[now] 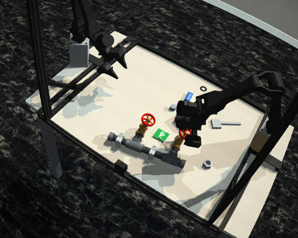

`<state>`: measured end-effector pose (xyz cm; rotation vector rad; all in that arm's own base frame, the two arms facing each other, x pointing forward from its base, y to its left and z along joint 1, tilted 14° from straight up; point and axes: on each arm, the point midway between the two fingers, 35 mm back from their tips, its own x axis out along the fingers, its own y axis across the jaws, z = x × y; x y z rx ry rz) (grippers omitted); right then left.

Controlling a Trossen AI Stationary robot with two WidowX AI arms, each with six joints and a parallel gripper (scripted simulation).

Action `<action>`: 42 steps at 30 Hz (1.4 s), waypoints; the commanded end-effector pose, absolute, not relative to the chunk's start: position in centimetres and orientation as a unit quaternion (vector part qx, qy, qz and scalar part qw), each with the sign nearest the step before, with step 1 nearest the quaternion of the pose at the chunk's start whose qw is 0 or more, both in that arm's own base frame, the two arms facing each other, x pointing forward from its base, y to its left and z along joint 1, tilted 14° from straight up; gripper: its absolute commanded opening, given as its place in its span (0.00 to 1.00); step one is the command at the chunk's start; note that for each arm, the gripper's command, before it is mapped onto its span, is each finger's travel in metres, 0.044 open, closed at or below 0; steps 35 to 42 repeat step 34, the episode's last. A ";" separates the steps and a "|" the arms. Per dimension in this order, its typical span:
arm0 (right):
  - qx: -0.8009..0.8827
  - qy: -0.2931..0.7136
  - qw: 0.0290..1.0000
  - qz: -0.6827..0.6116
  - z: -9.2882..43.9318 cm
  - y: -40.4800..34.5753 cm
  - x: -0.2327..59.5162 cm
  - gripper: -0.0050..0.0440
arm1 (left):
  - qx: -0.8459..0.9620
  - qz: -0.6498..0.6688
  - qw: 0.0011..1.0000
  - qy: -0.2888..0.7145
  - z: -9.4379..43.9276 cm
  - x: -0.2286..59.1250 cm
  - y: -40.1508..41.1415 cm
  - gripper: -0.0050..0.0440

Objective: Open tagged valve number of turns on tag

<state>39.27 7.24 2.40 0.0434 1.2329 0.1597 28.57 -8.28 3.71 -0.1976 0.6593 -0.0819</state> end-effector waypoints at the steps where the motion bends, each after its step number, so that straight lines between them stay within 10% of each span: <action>1: 0.091 0.576 0.812 0.027 3.6 7.1 39.2 0.92 | -0.097 -0.040 0.941 0.323 3.7 28.6 -8.3 0.92; 23: 0.502 0.505 0.645 -0.277 5.4 6.8 38.5 0.92 | -0.097 -0.040 0.941 0.323 3.7 28.6 -8.3 0.92; 42: 0.512 0.501 0.636 -0.286 5.4 6.8 38.5 0.92 | -0.097 -0.040 0.941 0.323 3.7 28.6 -8.3 0.92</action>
